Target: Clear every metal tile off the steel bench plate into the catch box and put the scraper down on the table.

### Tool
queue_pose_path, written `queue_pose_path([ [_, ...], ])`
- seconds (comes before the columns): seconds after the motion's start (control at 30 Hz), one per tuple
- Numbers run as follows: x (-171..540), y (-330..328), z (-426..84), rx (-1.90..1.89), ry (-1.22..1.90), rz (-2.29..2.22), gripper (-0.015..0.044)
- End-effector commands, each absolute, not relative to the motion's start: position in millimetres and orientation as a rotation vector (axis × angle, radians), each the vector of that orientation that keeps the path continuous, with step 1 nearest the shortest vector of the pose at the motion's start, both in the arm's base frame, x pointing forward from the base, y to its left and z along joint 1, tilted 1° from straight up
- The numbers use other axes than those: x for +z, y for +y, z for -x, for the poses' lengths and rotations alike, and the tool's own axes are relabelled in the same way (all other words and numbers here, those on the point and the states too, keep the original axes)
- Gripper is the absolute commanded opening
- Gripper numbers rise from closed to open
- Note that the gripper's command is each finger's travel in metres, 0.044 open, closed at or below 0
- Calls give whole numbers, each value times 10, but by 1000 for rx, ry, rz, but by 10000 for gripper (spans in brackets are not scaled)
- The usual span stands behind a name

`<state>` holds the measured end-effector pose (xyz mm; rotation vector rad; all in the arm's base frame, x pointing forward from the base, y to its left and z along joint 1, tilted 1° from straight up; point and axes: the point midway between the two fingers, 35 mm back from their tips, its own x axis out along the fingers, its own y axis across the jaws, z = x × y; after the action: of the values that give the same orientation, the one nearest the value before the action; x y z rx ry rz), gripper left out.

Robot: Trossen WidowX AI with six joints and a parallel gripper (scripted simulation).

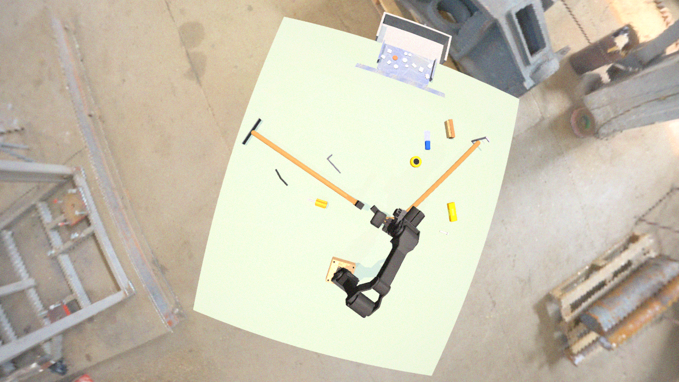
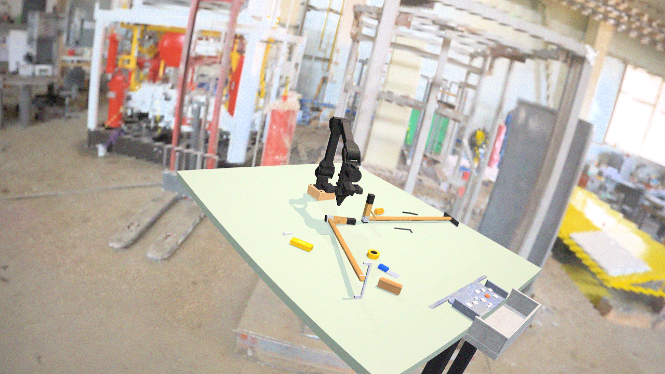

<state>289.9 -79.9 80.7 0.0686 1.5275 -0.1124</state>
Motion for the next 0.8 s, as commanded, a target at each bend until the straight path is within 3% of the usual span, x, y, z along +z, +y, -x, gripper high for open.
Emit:
queue_pose_path([
  [0.0,808,-841,-2914,-107,1525,-71,0],
  [0.77,821,-1184,-2934,-110,1525,-69,0],
])
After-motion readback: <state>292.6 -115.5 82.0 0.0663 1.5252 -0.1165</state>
